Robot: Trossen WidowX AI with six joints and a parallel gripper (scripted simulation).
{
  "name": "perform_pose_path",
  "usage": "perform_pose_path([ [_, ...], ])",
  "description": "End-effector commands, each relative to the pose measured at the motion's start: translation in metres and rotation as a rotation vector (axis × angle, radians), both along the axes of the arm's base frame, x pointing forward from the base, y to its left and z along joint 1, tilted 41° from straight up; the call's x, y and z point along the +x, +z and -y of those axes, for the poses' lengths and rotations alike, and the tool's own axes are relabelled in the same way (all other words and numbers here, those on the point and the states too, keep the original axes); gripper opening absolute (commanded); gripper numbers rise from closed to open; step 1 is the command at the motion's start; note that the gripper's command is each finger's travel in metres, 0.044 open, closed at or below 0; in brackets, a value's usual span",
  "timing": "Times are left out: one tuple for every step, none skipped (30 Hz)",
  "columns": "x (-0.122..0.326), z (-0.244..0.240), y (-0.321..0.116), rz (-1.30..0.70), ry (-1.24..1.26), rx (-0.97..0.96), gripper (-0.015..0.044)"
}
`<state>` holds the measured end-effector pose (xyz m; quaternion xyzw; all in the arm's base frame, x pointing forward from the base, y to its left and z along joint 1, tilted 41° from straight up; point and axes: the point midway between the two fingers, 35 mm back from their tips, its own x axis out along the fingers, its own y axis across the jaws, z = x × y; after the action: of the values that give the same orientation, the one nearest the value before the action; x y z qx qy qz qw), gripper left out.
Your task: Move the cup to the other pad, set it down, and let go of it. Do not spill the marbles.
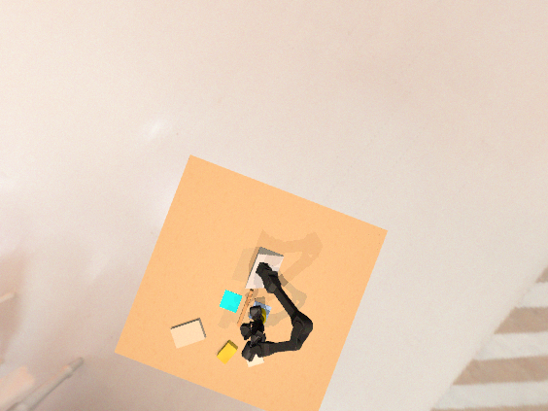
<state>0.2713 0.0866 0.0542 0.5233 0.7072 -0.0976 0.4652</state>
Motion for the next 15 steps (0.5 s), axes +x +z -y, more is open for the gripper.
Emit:
perform_pose_path([
  [-0.001, -0.005, -0.006, -0.009, -0.002, 0.004, 0.0167],
  [-0.001, -0.006, -0.007, -0.009, -0.002, 0.004, 0.0167],
  [-0.001, -0.007, -0.009, -0.009, -0.002, 0.004, 0.0167],
  [-0.001, -0.009, -0.010, -0.009, -0.002, 0.004, 0.0167],
  [-0.001, -0.010, -0.011, -0.009, -0.002, 0.004, 0.0167],
  [-0.002, -0.011, -0.012, -0.009, -0.002, 0.004, 0.0167],
  [-0.002, -0.012, -0.013, -0.009, -0.002, 0.004, 0.0167],
  [-0.002, -0.013, -0.015, -0.009, -0.002, 0.004, 0.0167],
  [-0.002, -0.014, -0.016, -0.009, -0.002, 0.004, 0.0167],
  [-0.002, -0.015, -0.017, -0.009, -0.002, 0.005, 0.0167],
  [-0.002, -0.016, -0.018, -0.009, -0.002, 0.005, 0.0167],
  [-0.002, -0.017, -0.019, -0.009, -0.002, 0.005, 0.0167],
  [-0.002, -0.018, -0.020, -0.009, -0.002, 0.005, 0.0167],
  [-0.003, -0.019, -0.022, -0.009, -0.002, 0.005, 0.0167],
  [-0.003, -0.020, -0.023, -0.009, -0.002, 0.006, 0.0167],
])
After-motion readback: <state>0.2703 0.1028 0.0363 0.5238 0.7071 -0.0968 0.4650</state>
